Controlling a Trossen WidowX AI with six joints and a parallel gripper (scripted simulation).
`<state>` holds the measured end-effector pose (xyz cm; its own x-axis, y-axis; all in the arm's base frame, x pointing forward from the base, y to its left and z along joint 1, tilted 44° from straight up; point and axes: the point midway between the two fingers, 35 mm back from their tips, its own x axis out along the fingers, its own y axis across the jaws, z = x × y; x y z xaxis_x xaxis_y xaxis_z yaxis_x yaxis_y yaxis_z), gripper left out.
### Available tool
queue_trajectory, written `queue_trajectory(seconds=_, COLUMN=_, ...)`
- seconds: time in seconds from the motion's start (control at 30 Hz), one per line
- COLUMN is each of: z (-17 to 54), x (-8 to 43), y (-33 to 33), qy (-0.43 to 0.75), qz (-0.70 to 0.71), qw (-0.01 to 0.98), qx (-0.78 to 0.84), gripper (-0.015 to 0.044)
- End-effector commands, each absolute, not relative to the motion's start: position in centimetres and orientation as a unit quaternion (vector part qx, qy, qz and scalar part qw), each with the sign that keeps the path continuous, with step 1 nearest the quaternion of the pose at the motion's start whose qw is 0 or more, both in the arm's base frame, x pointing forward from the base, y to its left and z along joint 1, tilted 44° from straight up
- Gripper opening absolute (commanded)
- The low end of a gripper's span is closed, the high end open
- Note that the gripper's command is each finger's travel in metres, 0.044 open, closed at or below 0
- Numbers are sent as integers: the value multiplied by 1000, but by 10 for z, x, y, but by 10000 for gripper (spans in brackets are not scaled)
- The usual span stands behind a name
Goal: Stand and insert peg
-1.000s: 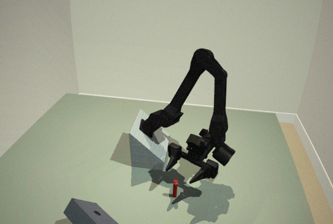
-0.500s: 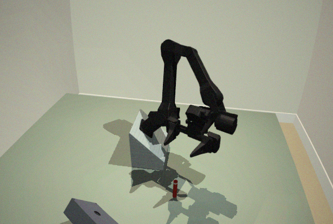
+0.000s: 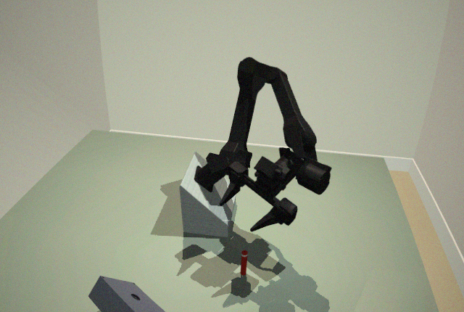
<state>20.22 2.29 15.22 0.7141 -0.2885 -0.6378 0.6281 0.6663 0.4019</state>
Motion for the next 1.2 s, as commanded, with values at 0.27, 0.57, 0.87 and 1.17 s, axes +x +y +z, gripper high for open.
queue_trajectory(seconds=0.27, z=120, x=201, y=33, qy=460, qz=-235, qw=815, qx=262, gripper=440)
queue_trajectory(seconds=0.57, z=104, x=199, y=43, qy=579, qz=-180, qw=748, qx=270, gripper=440)
queue_trajectory(seconds=0.87, z=100, x=202, y=53, qy=656, qz=-101, qw=678, qx=316, gripper=440)
queue_trajectory(seconds=1.17, z=107, x=213, y=58, qy=684, qz=-14, qw=621, qx=383, gripper=440)
